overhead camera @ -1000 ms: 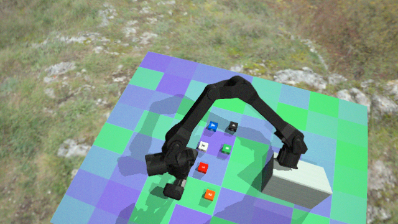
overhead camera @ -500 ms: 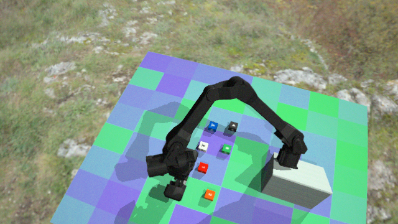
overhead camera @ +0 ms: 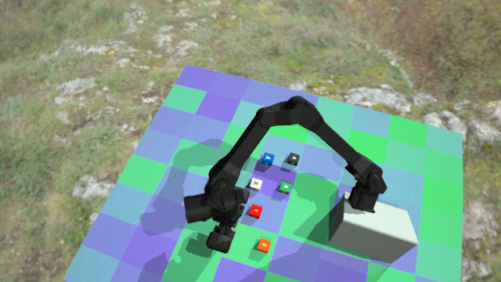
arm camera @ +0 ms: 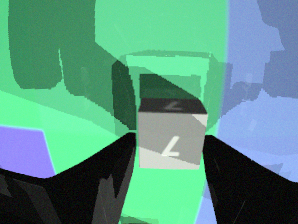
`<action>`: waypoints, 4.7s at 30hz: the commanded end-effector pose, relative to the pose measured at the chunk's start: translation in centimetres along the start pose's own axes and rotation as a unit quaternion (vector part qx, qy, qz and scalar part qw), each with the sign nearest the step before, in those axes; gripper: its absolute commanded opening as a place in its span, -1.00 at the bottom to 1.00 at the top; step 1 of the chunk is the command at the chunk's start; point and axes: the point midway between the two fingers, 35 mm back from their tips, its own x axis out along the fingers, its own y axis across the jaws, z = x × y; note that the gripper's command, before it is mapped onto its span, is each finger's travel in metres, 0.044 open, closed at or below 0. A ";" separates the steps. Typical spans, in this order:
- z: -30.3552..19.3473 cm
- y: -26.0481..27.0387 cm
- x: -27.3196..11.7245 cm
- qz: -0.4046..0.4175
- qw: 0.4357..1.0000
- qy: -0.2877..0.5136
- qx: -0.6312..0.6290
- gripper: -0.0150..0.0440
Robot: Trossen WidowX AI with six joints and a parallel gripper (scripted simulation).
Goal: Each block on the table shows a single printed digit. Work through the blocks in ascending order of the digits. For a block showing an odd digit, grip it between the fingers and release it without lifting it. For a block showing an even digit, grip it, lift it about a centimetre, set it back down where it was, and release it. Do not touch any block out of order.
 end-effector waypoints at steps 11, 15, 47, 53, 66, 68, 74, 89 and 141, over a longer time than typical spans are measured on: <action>0.0 0.0 0.1 -0.002 1.000 -0.001 -0.003 -0.08; 0.0 0.0 0.1 -0.002 1.000 -0.001 -0.003 -0.08; 0.0 0.1 -11.7 0.001 1.000 0.000 -0.003 0.15; 0.0 0.1 -11.7 0.001 1.000 0.000 -0.003 -0.08; -3.6 -9.1 -12.9 0.000 1.000 0.001 -0.005 -0.08; -5.0 -11.3 -12.8 -0.001 1.000 0.002 -0.006 -0.08; -10.0 -16.9 -11.8 -0.004 1.000 0.004 -0.007 -0.08; -10.7 -17.6 -3.5 -0.007 1.000 0.003 -0.006 0.86; -10.8 -17.7 0.1 -0.008 1.000 0.003 -0.006 -0.08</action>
